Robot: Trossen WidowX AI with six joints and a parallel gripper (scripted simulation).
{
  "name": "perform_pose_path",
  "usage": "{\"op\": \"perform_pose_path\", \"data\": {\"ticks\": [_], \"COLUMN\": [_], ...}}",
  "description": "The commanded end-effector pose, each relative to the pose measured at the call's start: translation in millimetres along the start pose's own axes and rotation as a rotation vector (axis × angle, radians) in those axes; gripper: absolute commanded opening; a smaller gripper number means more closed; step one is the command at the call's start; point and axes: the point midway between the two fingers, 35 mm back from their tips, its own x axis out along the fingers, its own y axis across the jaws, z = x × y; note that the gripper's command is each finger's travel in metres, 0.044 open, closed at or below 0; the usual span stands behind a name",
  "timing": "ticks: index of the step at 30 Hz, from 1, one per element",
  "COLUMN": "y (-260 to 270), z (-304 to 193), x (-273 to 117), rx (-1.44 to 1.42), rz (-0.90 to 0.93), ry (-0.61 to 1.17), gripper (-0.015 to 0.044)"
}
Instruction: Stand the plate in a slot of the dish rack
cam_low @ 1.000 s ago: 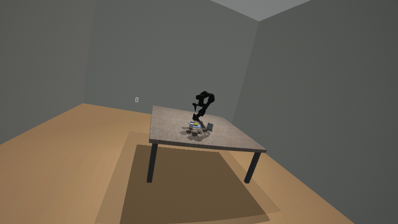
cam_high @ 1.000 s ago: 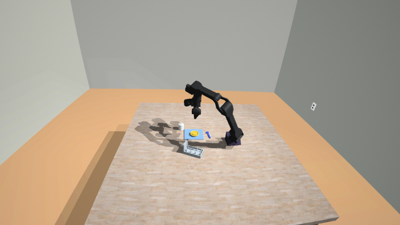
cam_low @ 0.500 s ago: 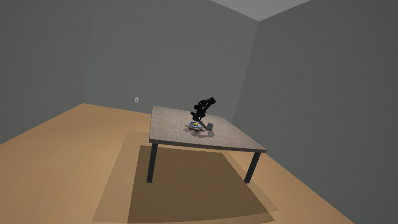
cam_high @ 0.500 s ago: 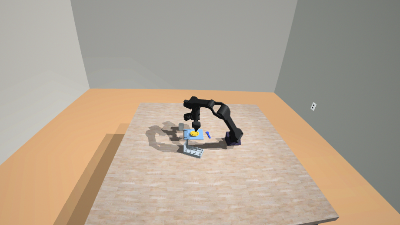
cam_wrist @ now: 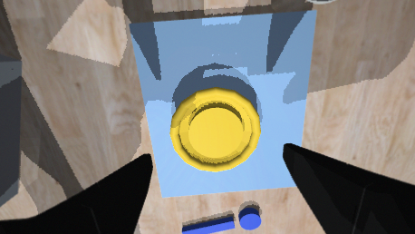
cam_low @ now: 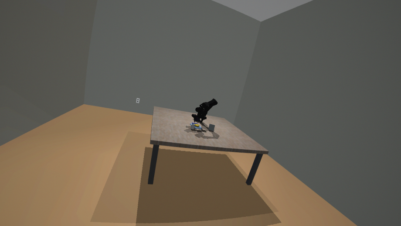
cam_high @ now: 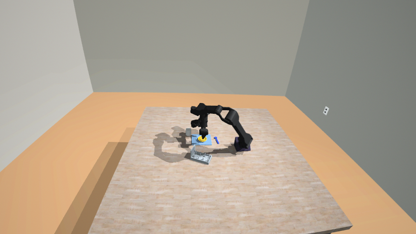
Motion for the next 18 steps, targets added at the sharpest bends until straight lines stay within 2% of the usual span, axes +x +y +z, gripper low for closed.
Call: {"op": "perform_pose_path", "data": {"ticks": [1,18], "y": [0,-1], "z": [1,1], "x": [7,34], "rx": [0.006,0.006], "rz": [0.002,0.004], "ry": [-0.003,-0.003], "gripper": [0.0400,0.0400]}}
